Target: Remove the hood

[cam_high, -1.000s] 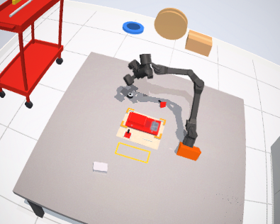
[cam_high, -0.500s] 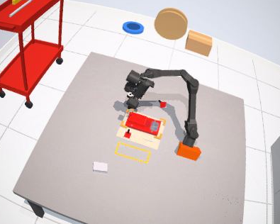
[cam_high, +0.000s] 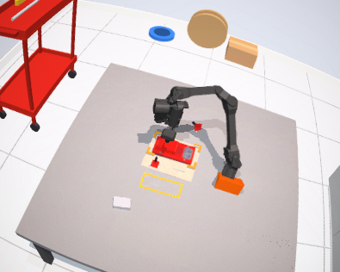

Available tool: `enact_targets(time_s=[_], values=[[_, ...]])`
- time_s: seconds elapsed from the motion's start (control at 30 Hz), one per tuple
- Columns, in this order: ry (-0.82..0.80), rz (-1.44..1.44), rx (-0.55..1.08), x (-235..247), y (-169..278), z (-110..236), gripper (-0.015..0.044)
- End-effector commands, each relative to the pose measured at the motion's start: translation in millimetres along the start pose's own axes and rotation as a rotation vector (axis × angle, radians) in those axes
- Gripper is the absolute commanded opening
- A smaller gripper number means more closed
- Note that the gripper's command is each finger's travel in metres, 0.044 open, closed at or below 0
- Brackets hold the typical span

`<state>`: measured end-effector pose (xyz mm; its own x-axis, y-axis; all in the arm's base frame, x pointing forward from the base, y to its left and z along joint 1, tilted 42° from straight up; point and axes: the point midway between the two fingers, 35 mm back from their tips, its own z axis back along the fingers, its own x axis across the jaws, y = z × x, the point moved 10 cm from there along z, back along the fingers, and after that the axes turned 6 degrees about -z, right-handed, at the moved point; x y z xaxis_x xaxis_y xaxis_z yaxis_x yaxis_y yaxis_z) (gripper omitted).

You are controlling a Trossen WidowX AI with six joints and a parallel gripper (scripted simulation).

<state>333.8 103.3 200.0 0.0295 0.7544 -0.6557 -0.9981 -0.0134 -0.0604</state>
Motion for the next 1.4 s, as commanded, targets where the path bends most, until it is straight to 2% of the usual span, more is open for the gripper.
enact_targets(time_s=[0.0, 1.37], values=[[0.001, -0.003, 0.010, 0.7, -0.7, -4.0, 0.0440], [0.001, -0.003, 0.009, 0.2, -0.2, -34.9, 0.0440]])
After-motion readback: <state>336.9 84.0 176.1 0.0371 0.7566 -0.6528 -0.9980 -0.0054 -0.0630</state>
